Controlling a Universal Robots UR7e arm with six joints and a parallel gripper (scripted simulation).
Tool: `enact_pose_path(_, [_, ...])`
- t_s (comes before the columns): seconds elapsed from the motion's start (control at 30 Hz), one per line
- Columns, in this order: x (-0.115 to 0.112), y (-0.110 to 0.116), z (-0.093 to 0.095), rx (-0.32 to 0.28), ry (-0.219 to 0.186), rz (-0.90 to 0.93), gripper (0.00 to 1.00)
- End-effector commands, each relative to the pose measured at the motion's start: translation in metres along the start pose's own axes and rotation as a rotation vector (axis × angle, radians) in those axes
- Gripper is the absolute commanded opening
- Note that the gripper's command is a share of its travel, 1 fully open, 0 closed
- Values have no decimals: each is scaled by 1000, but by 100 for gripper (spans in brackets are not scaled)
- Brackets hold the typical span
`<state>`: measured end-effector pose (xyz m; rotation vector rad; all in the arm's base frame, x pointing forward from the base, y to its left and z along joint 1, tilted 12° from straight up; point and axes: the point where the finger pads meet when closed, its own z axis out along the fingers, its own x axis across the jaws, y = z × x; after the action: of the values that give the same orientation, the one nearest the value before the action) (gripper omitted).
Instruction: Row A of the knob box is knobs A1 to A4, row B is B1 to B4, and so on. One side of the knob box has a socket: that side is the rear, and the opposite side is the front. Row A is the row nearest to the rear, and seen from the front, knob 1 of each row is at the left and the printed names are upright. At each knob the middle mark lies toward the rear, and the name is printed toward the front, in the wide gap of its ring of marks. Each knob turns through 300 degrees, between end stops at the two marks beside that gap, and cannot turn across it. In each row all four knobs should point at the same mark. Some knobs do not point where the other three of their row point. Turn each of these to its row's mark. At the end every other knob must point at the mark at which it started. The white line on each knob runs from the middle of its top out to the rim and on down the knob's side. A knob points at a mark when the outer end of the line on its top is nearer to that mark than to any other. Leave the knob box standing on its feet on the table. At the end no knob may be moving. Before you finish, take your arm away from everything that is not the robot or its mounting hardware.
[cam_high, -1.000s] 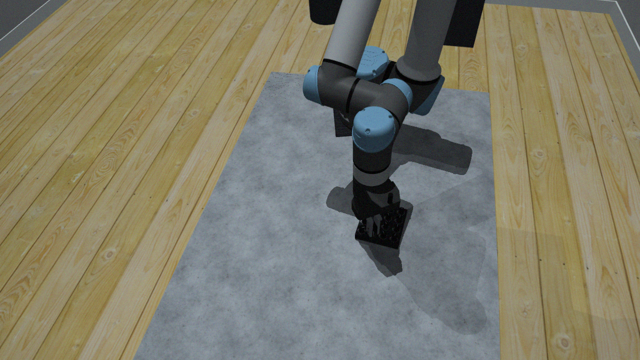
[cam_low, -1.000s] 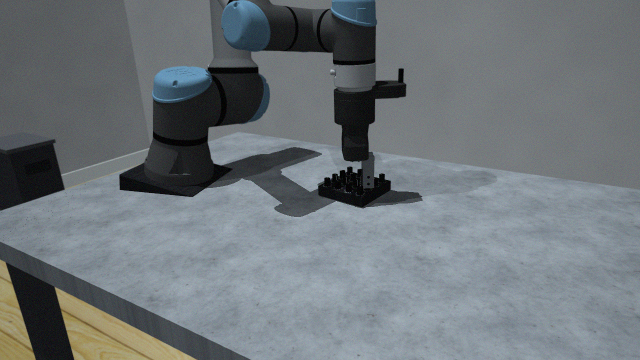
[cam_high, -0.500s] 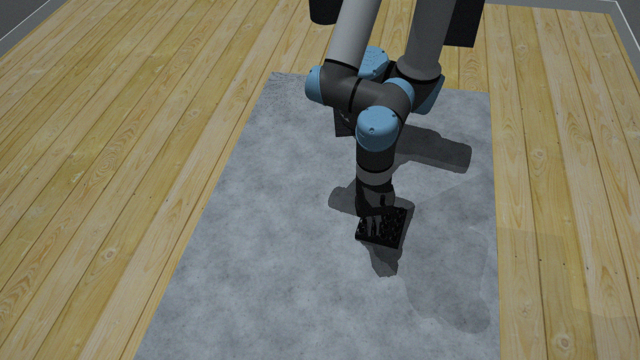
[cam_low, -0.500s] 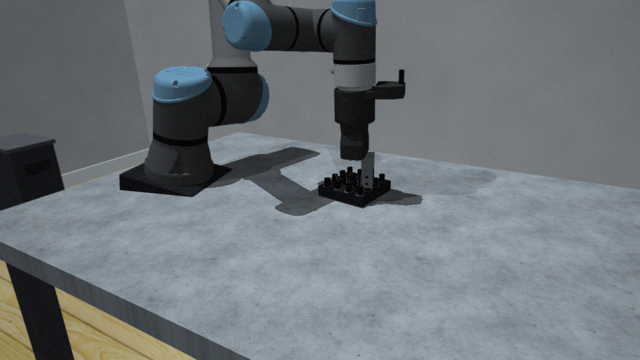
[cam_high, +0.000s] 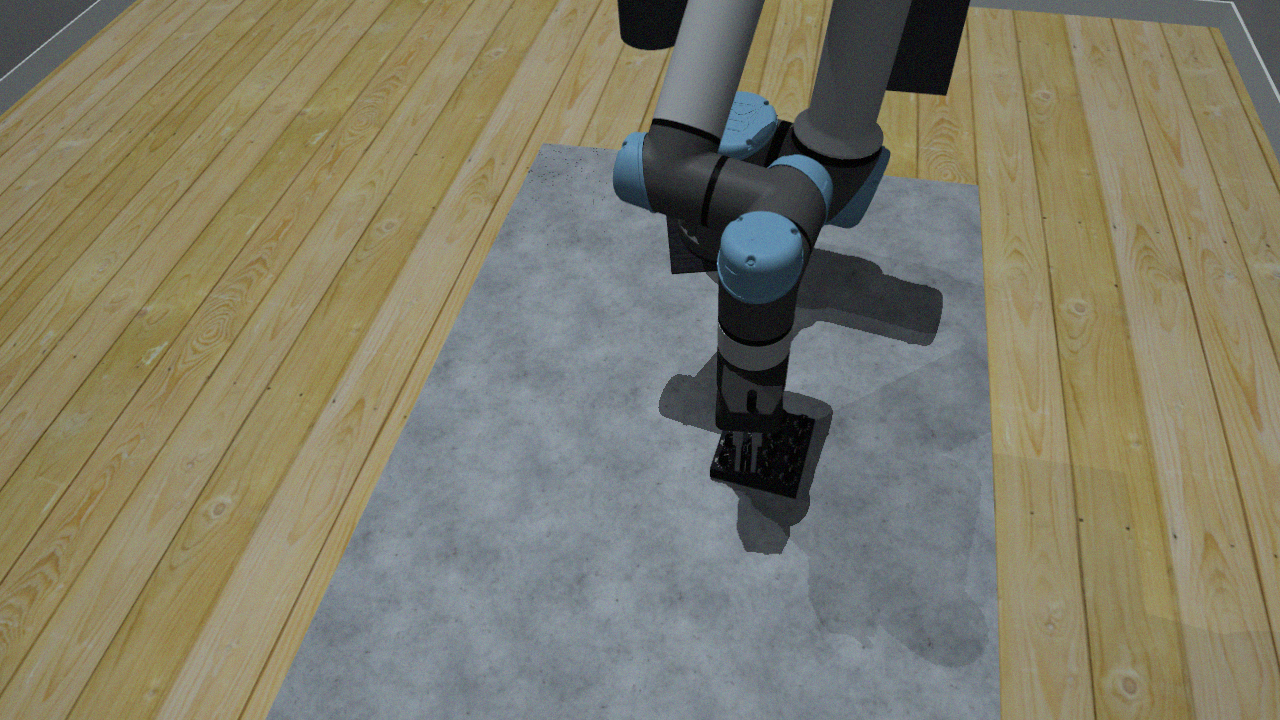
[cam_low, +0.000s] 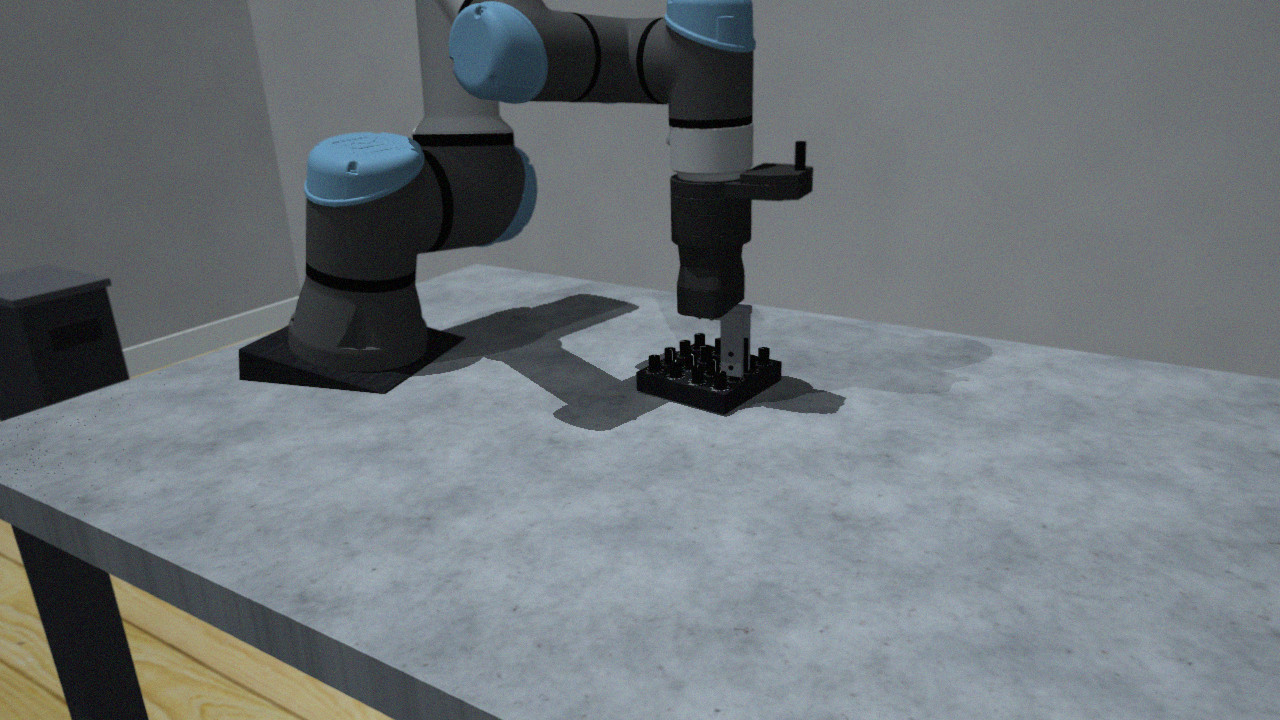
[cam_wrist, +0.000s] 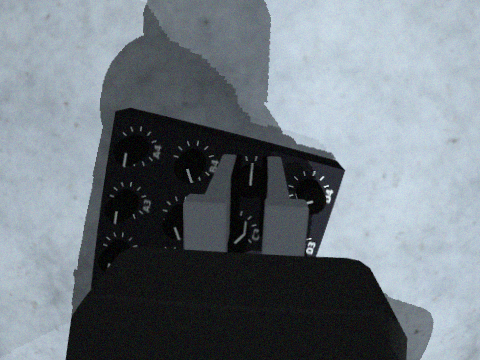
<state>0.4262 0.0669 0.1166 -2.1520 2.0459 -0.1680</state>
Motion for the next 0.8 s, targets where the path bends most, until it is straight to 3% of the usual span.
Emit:
enact_pose_path(0.0, [0,0,0,1,2,64,30])
enact_pose_path(0.77, [0,0,0,1,2,225,30])
